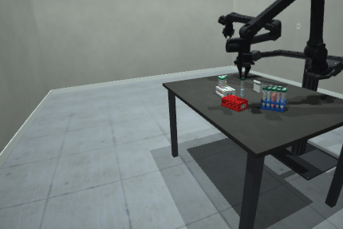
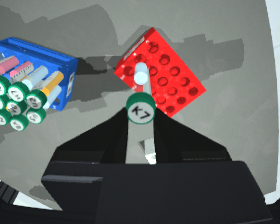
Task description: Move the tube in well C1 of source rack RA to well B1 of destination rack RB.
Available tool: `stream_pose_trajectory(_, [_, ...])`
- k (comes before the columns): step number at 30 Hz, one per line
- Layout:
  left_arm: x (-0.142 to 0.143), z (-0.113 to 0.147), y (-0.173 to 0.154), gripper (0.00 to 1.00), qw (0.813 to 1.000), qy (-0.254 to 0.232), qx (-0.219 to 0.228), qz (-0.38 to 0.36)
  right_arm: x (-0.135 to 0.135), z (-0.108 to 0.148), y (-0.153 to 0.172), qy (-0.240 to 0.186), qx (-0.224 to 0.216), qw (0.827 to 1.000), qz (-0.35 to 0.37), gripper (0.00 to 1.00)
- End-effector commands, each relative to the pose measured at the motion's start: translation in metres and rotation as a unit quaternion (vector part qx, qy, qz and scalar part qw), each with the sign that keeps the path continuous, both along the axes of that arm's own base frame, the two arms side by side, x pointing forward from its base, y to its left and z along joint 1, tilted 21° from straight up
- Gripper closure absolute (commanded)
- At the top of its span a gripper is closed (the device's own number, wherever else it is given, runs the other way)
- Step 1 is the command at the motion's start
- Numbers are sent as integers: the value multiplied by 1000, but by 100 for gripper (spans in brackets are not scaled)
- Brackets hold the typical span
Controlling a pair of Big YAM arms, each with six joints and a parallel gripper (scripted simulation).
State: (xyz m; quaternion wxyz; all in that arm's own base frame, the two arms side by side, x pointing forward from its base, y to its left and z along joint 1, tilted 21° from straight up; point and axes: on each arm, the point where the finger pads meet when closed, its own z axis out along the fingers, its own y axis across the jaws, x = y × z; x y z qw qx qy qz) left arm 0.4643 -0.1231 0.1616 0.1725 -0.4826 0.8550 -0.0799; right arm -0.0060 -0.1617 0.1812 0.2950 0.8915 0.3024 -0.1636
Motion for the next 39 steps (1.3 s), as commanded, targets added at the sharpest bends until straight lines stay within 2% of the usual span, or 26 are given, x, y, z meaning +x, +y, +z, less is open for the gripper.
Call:
stream_pose_trajectory(1, [2, -14, 1, 100, 1000, 10, 1, 3, 1, 16, -2, -4, -16, 1000, 0, 70])
stream_pose_trajectory(39, [7, -24, 6, 100, 1000, 10, 3, 2, 1, 16, -2, -4, -16, 1000, 0, 70])
